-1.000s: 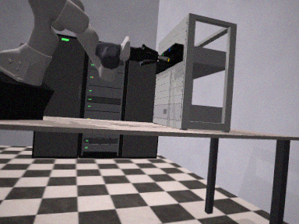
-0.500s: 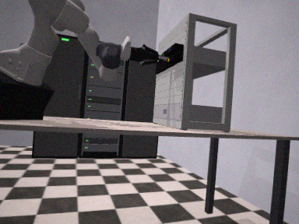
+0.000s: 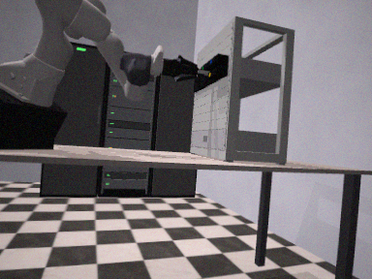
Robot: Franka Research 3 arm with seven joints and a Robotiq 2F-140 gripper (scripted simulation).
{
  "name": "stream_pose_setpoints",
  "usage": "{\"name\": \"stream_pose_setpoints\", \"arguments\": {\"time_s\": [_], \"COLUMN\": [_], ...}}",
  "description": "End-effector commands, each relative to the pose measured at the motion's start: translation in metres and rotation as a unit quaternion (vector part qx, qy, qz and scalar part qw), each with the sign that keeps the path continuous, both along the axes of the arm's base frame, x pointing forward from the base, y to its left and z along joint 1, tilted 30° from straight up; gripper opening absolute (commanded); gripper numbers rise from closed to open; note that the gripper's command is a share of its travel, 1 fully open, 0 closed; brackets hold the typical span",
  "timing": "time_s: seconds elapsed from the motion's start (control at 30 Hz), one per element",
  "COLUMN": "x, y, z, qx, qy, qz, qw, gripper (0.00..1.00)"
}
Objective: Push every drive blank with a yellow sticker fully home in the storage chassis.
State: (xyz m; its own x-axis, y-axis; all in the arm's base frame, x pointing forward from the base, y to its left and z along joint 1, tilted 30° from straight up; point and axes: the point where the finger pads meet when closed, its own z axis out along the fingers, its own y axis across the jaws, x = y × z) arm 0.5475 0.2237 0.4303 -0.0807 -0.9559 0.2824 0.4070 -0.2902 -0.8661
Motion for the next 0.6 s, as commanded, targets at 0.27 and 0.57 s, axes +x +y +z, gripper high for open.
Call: {"name": "stream_pose_setpoints", "arguments": {"time_s": [0.27, 0.57], "x": [0.0012, 0.0033], "y": [0.0041, 0.0043], "z": [0.0002, 0.0011], "qx": [0.001, 0.001], "qy": [0.001, 0.001], "qz": [0.004, 0.004], "qw": [1.000, 1.000], "gripper": [0.00, 0.00]}}
